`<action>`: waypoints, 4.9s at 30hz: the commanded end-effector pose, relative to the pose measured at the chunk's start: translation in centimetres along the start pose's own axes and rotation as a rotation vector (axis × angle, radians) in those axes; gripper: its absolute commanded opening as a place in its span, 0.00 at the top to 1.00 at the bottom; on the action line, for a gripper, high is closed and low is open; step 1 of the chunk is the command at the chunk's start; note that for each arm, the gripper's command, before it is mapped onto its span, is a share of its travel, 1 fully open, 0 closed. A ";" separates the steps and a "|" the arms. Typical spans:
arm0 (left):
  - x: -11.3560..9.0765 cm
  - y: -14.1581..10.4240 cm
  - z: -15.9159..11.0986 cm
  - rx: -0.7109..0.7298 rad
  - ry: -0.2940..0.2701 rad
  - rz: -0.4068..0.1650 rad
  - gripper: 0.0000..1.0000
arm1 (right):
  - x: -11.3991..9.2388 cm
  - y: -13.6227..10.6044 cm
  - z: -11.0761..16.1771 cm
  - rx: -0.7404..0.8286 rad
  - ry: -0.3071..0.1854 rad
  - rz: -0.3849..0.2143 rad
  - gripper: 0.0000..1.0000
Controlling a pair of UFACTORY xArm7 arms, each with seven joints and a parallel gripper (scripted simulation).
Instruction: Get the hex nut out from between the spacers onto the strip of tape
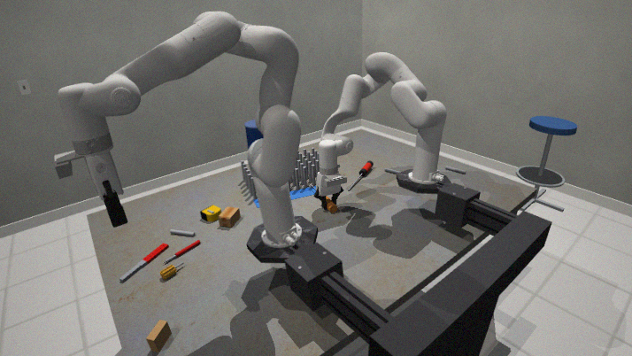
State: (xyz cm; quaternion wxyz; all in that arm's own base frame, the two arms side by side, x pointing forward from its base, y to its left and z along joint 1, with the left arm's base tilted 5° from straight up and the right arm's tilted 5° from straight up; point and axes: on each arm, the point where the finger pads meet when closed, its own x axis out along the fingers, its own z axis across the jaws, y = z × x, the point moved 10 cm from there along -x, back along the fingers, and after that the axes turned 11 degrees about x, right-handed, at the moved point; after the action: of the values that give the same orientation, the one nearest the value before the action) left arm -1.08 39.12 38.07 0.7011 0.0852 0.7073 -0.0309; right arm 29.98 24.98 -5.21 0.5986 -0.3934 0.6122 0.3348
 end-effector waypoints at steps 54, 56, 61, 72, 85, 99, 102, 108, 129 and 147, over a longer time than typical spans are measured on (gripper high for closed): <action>-0.2 0.1 0.0 0.000 0.001 0.005 0.00 | -1.9 1.2 -0.1 0.000 -0.004 -0.002 1.00; -0.2 0.1 0.0 0.000 0.001 0.005 0.00 | -1.9 1.2 -0.1 0.000 -0.004 -0.002 1.00; -0.2 0.1 0.0 0.000 0.001 0.005 0.00 | -2.0 1.2 -0.1 0.000 -0.004 -0.002 1.00; -0.2 0.1 0.0 0.000 0.001 0.005 0.00 | -2.0 1.2 -0.1 0.000 -0.004 -0.002 1.00; -0.2 0.1 0.0 0.000 0.001 0.005 0.00 | -2.0 1.4 0.7 0.000 -0.004 -0.002 1.00; -0.2 0.1 0.0 0.000 0.001 0.005 0.00 | -2.0 1.7 2.6 0.000 -0.004 -0.002 1.00; -0.2 0.1 0.0 0.000 0.001 0.005 0.00 | -2.0 1.8 3.2 0.000 -0.004 -0.002 1.00; -0.2 0.1 0.0 0.000 0.001 0.005 0.00 | -2.0 2.0 3.9 0.000 -0.005 -0.002 1.00; -0.2 0.1 0.0 0.000 0.001 0.005 0.00 | -2.0 2.3 5.8 0.000 -0.005 -0.002 1.00; -0.2 0.1 0.0 0.000 0.001 0.005 0.00 | -1.9 2.4 5.8 0.000 -0.005 -0.002 1.00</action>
State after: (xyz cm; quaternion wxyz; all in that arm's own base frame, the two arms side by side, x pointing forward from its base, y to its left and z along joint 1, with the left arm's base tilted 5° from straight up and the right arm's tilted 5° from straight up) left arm -1.08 39.12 38.07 0.7011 0.0852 0.7073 -0.0309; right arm 30.50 31.20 -3.88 0.5989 -0.3935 0.6120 0.3346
